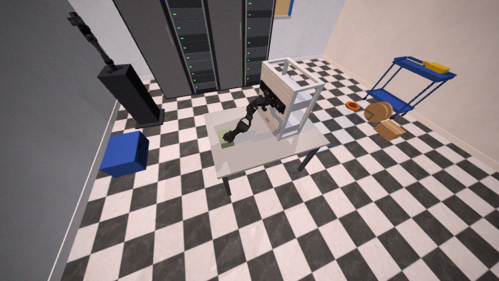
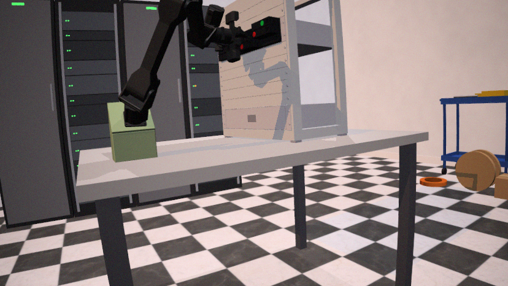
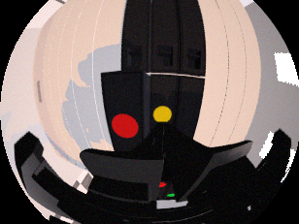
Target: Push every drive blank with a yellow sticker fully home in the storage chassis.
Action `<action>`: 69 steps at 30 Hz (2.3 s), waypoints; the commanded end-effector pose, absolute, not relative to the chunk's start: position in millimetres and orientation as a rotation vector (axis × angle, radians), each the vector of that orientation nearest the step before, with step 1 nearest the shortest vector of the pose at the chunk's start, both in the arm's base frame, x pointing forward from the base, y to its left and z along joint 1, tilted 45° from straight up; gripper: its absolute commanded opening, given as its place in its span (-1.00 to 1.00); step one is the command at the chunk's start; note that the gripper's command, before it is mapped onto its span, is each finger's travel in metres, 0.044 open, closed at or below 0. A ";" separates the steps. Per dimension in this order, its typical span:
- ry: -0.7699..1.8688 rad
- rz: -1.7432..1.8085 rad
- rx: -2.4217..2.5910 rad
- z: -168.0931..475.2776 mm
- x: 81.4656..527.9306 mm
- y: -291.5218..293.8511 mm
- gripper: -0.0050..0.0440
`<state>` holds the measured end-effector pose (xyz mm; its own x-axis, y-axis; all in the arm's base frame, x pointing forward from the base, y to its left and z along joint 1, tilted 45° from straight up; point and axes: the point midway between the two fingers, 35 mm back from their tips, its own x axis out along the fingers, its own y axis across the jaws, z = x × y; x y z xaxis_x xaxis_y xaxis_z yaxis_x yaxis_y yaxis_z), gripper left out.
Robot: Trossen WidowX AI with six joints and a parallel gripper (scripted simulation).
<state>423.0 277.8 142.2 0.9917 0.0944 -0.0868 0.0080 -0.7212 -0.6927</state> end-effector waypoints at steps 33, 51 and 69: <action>-0.109 0.128 -2.353 161.2 348.0 275.7 -0.80; -0.109 0.128 -2.353 161.8 278.0 264.2 -0.80; -0.108 0.128 -2.353 162.5 195.4 250.6 -0.80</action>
